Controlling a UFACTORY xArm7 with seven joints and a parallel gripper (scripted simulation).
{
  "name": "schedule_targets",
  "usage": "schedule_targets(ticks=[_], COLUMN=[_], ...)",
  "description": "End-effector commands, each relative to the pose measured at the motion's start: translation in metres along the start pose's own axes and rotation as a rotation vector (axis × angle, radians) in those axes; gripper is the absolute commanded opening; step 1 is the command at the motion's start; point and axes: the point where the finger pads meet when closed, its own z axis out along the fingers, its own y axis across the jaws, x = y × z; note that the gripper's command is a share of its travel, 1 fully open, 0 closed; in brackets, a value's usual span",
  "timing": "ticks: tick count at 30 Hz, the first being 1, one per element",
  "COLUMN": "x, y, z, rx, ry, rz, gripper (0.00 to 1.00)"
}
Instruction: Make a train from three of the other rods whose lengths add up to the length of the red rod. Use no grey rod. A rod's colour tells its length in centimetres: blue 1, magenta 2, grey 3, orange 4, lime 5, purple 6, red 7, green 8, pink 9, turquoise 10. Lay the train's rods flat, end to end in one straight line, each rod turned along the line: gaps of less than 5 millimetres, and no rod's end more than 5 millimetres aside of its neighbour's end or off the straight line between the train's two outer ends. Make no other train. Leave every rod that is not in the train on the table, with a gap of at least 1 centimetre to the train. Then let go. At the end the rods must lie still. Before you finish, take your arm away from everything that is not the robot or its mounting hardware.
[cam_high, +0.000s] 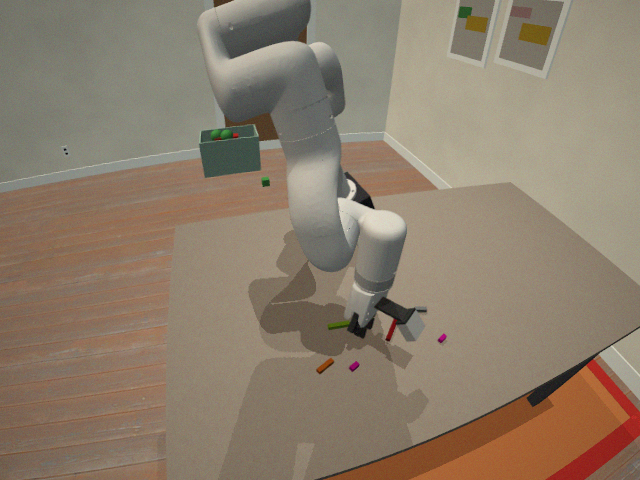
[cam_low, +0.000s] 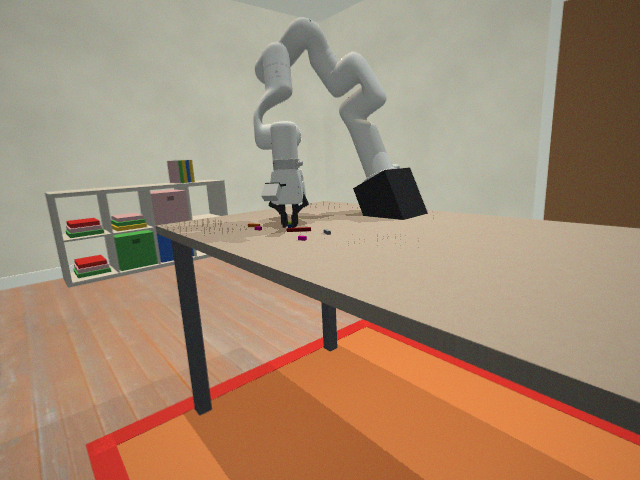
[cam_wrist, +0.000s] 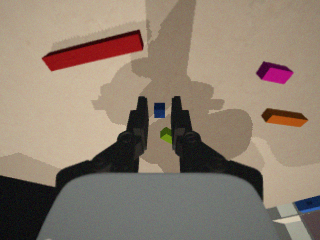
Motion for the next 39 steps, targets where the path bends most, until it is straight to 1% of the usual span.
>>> schedule_targets(ticks=[1,36,37,39], x=[0.0014,0.0014,0.0014,0.0014], y=[0.0004,0.0004,0.0004,0.0004], z=[0.0,0.0,0.0,0.0], rx=[-0.001,-0.001,-0.001,-0.001], ry=[0.003,0.003,0.003,0.003], rz=[0.0,0.0,0.0,0.0], gripper=[0.24,0.24,0.04,0.04])
